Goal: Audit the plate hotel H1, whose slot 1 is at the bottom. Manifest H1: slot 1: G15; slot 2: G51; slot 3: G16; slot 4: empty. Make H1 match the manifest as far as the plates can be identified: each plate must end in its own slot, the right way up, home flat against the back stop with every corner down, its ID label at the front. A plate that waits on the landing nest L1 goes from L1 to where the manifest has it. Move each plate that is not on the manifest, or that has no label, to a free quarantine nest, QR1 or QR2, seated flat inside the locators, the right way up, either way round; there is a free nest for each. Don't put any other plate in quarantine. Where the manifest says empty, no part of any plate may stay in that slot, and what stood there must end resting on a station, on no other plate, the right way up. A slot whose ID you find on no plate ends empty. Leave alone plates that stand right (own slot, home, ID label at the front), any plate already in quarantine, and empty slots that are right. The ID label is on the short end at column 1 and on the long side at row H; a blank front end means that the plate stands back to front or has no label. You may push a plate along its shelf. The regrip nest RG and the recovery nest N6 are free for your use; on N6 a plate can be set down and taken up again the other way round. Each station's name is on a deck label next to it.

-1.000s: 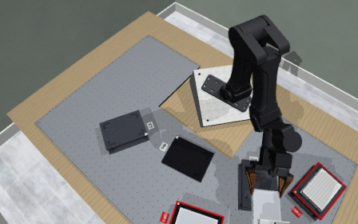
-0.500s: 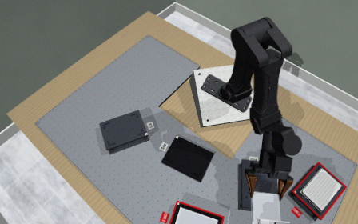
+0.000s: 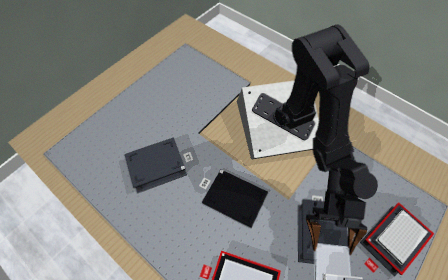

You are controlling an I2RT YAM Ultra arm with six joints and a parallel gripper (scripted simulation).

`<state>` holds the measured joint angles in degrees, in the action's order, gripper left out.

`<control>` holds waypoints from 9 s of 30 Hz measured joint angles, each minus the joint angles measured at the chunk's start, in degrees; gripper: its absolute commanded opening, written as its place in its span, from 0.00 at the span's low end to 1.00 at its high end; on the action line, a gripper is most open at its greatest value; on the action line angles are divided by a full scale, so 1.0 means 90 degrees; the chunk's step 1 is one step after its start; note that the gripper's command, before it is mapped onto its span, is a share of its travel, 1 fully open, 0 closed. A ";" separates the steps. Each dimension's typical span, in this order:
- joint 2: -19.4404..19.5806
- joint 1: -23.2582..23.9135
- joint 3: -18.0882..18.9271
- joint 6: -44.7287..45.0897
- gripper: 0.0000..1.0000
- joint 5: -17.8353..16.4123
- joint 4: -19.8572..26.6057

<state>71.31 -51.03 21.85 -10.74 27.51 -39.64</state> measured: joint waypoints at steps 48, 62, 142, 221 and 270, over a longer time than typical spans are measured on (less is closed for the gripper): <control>0.0476 0.0240 0.0379 0.0041 0.86 -0.0240 -0.0175; 0.0595 0.0289 0.0418 0.0049 0.86 -0.0287 -0.0240; 0.0566 0.0153 0.0158 0.0029 1.00 -0.0199 -0.0529; -0.0058 -0.0588 -0.0899 -0.0107 0.00 0.0597 -0.0879; 0.0384 -0.0102 -0.0299 -0.0017 0.00 0.0112 -0.0840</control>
<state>74.76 -51.94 19.16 -10.90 28.51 -47.20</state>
